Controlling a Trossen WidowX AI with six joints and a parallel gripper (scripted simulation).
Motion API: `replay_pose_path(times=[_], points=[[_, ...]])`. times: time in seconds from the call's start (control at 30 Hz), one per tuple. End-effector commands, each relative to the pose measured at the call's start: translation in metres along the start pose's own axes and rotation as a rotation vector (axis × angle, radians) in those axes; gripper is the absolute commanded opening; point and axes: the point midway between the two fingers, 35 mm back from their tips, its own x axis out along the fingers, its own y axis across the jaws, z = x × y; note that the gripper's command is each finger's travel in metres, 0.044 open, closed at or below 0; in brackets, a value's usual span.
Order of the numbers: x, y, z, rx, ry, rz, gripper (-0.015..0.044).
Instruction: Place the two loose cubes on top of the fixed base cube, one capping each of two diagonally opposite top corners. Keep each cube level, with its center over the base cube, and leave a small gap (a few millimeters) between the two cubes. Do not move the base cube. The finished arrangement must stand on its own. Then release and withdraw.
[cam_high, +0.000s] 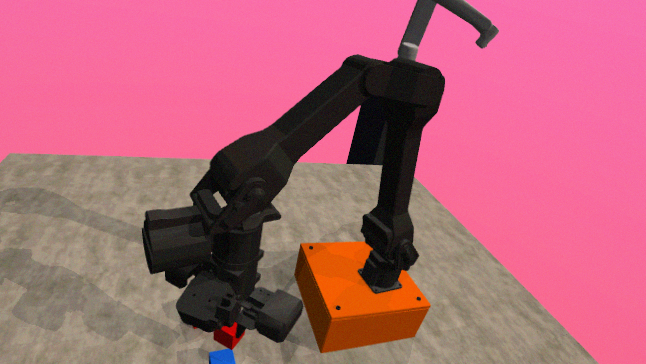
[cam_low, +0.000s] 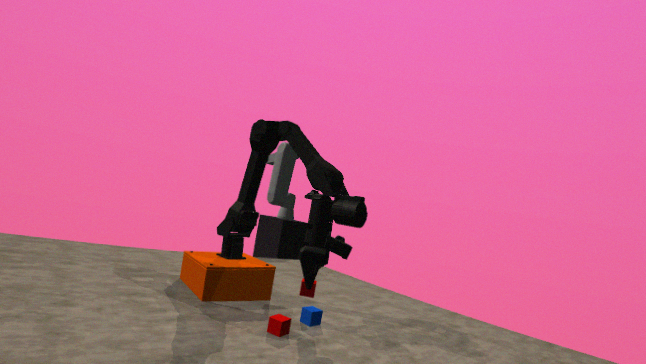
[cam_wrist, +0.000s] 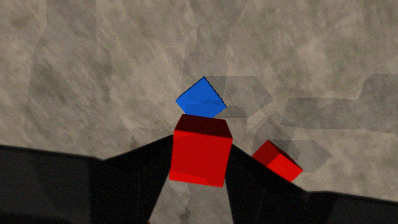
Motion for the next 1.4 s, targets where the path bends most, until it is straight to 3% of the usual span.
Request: replay_pose_path(times=[0.0,0.47,1.37], points=[[0.002,0.002,0.000,0.004,0.002,0.007,0.0105],[0.028,0.003,0.000,0.004,0.002,0.007,0.0105],[0.030,0.003,0.000,0.004,0.002,0.007,0.0105]])
